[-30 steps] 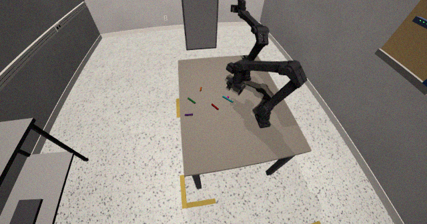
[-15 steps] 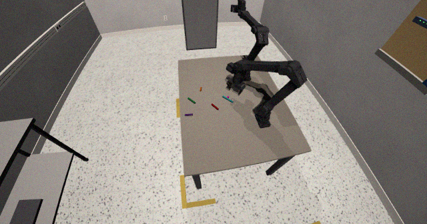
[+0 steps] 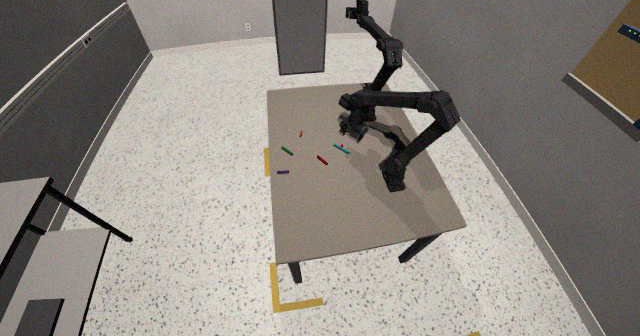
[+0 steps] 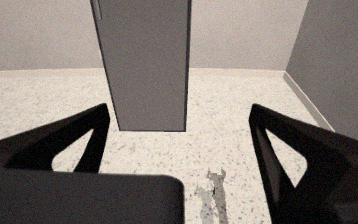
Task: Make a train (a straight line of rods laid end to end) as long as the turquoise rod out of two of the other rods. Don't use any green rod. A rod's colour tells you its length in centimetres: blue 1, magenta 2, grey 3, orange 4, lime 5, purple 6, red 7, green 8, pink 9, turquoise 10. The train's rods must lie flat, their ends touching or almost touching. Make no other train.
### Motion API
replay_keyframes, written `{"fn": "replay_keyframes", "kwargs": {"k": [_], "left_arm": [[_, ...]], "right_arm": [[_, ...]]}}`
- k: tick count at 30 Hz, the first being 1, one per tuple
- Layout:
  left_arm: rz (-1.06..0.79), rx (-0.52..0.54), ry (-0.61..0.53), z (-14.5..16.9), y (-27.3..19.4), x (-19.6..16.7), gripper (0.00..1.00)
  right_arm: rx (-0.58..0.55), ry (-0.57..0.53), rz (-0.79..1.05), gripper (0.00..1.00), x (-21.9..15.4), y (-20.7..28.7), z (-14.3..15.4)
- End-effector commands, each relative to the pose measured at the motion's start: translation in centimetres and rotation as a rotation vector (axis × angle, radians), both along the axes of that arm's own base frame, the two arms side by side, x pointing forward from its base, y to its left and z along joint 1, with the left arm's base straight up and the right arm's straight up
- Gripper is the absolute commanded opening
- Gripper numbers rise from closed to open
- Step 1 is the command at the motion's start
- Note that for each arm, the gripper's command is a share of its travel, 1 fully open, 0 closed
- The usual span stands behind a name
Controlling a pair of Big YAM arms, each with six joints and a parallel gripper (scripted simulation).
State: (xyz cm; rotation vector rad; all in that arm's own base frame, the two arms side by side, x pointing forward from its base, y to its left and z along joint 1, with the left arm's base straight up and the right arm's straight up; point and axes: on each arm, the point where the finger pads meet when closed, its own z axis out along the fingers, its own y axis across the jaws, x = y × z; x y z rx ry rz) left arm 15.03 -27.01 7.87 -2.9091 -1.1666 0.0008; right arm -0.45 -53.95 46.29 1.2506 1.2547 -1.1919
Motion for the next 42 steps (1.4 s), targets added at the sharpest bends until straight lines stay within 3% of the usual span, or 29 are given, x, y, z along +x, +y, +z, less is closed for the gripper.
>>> {"fn": "replay_keyframes", "kwargs": {"k": [1, 34, 42], "left_arm": [[0.0, -0.038, -0.02, 1.3, -1.4, 0.7, 1.0], [0.0, -0.038, -0.02, 1.3, -1.4, 0.7, 1.0], [0.0, -0.053, -0.034, 1.9, -1.0, 6.5, 1.0]], "right_arm": [[-0.057, -0.008, 0.003, 1.0, 0.3, -0.5, 3.8], [-0.057, -0.008, 0.003, 1.0, 0.3, -0.5, 3.8], [-0.057, -0.008, 0.003, 1.0, 0.3, -0.5, 3.8]]}}
